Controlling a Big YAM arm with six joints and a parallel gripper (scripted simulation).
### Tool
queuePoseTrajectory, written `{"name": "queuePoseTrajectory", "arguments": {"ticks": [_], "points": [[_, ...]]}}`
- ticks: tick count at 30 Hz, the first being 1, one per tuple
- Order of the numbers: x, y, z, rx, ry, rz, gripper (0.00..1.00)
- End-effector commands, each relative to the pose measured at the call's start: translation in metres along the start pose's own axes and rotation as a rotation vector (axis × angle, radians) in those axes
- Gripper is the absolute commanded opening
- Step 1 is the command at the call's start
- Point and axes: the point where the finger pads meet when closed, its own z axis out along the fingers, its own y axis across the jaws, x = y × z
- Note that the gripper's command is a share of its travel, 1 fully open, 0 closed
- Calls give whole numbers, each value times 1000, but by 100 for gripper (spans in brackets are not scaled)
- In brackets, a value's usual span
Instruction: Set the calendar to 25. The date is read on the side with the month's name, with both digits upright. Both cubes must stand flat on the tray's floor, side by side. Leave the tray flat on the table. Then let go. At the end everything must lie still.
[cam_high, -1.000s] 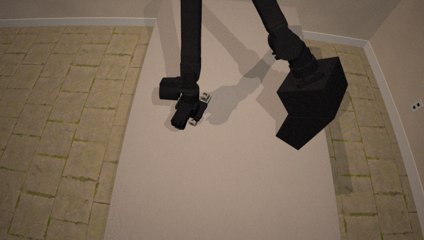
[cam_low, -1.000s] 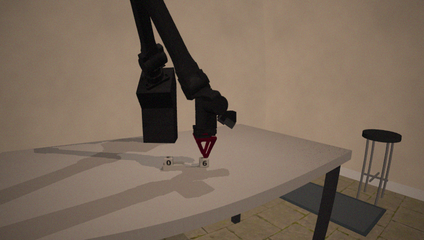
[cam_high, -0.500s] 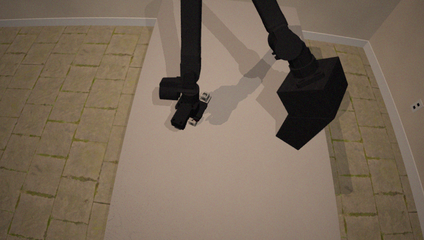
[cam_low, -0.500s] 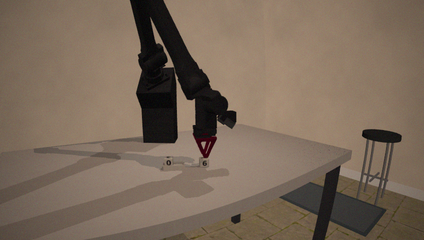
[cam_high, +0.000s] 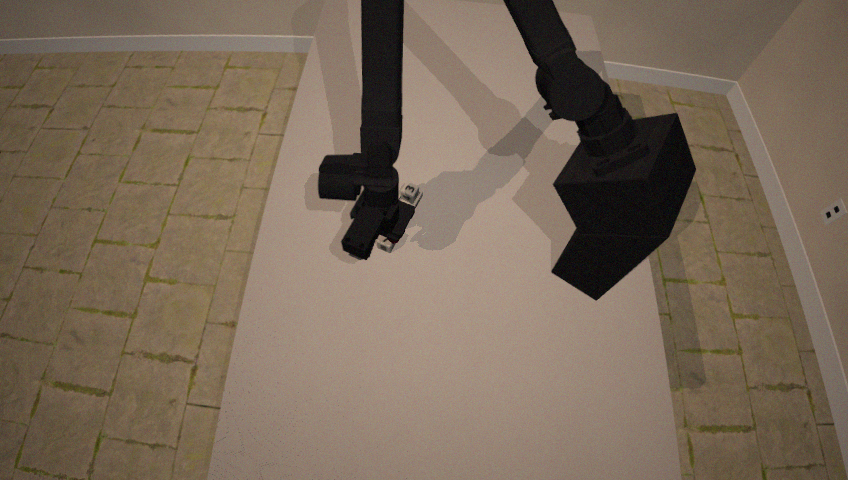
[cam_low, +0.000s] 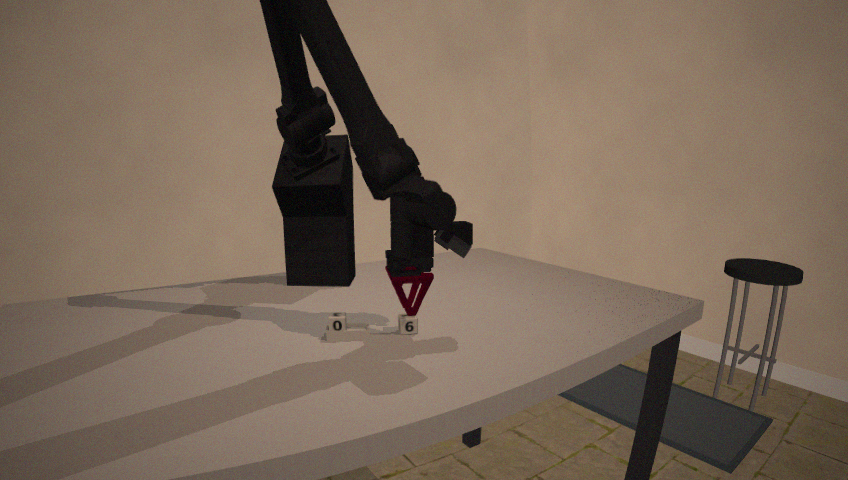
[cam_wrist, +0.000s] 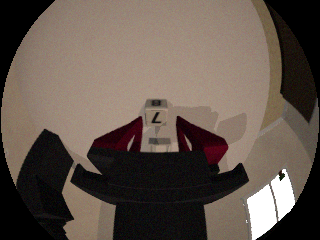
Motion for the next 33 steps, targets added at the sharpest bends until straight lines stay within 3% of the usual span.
{"name": "queuePoseTrajectory", "arguments": {"ticks": [1, 33], "points": [[5, -1, 2, -10, 7, -3, 45], [6, 1, 1, 6, 1, 6, 45]]}}
